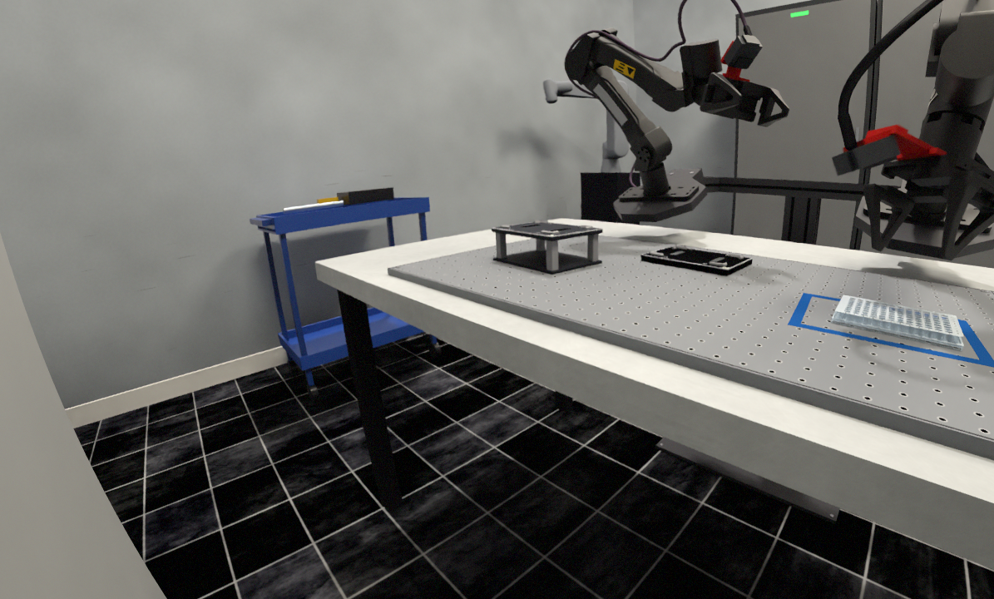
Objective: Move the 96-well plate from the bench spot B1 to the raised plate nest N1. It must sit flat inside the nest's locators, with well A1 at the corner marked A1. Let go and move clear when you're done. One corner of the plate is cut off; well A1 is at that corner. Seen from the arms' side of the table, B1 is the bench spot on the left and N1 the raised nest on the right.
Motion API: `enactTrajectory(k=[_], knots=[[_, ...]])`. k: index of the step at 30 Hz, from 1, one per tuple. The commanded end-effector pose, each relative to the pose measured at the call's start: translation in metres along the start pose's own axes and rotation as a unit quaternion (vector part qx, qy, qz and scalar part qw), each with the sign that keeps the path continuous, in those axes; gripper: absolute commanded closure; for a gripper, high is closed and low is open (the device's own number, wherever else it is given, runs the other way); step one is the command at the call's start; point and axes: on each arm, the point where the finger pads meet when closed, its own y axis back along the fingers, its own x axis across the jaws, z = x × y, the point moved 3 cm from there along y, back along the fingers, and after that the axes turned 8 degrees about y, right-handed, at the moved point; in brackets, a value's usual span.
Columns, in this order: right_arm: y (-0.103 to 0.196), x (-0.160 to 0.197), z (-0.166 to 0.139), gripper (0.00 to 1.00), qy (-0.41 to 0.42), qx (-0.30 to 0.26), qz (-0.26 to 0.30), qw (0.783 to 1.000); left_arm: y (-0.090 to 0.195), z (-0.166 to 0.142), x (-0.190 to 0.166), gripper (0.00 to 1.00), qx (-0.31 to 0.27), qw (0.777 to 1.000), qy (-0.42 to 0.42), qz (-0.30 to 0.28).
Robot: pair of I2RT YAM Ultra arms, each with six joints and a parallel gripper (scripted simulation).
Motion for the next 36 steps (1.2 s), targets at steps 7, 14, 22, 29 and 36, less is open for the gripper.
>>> enactTrajectory(k=[7,14,22,29,36], knots=[[0.002,0.000,0.008,0.00,-0.004,-0.015,-0.002,1.000,-0.008,0.007,0.007,0.00,0.091,0.971,-0.213,-0.057],[0.002,0.000,0.008,0.00,-0.004,-0.015,-0.002,1.000,-0.013,0.011,0.011,0.00,0.127,0.943,-0.299,-0.075],[0.002,0.000,0.008,0.00,-0.004,-0.015,-0.002,1.000,-0.024,0.024,0.016,0.00,0.151,0.912,-0.372,-0.087],[0.002,0.000,0.008,0.00,-0.004,-0.015,-0.002,1.000,-0.023,0.029,0.017,0.00,0.140,0.917,-0.364,-0.080],[0.002,0.000,0.008,0.00,-0.004,-0.015,-0.002,1.000,-0.034,0.016,0.013,0.00,0.147,0.915,-0.365,-0.089]])
